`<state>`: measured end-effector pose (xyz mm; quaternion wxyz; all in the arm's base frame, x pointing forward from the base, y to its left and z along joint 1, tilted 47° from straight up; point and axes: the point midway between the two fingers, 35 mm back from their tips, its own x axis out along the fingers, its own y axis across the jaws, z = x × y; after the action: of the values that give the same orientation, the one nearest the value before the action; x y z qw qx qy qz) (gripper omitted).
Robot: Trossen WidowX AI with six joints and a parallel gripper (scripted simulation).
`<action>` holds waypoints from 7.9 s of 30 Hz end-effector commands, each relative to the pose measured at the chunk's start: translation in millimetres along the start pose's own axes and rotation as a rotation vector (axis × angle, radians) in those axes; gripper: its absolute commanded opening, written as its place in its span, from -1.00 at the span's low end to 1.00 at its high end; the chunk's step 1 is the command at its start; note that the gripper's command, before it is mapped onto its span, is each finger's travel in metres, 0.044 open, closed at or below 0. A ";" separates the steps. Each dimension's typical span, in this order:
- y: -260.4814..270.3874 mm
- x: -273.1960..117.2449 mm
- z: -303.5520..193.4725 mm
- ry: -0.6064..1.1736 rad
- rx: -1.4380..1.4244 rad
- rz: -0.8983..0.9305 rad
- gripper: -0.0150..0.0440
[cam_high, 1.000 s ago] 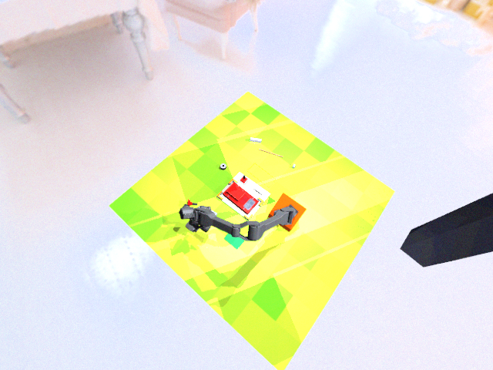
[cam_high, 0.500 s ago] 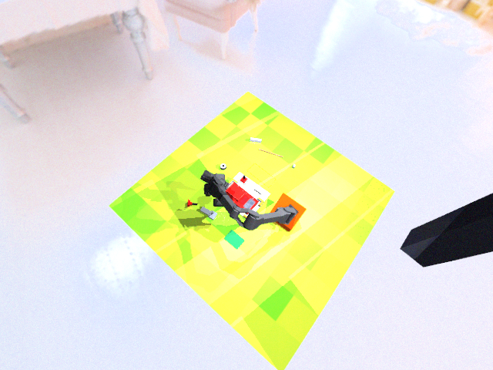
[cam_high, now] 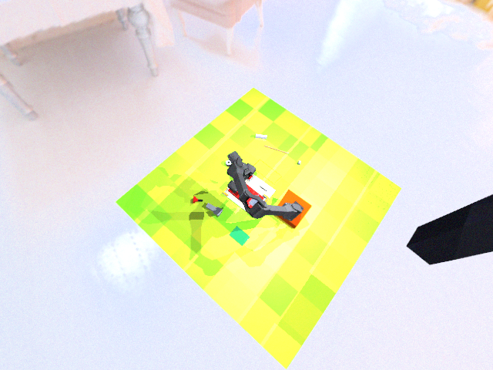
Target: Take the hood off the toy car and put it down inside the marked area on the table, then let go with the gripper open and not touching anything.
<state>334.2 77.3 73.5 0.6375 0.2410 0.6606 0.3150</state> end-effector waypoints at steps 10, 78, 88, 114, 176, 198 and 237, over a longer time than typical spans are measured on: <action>-0.8 8.4 -1.8 0.006 0.018 0.005 1.00; 0.8 60.8 -2.5 0.006 0.018 0.008 1.00; 0.9 65.7 -2.5 0.006 0.018 0.008 1.00; 0.5 68.8 -2.1 0.004 0.016 0.005 0.35; -33.4 0.9 2.4 -0.003 0.023 -0.009 -0.49; -172.1 -7.8 -17.9 -0.012 0.045 -0.031 -0.49; -222.6 19.0 -39.6 0.002 0.017 -0.012 -0.49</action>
<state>312.6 -69.5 -98.6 0.6375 0.2401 0.6651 0.3058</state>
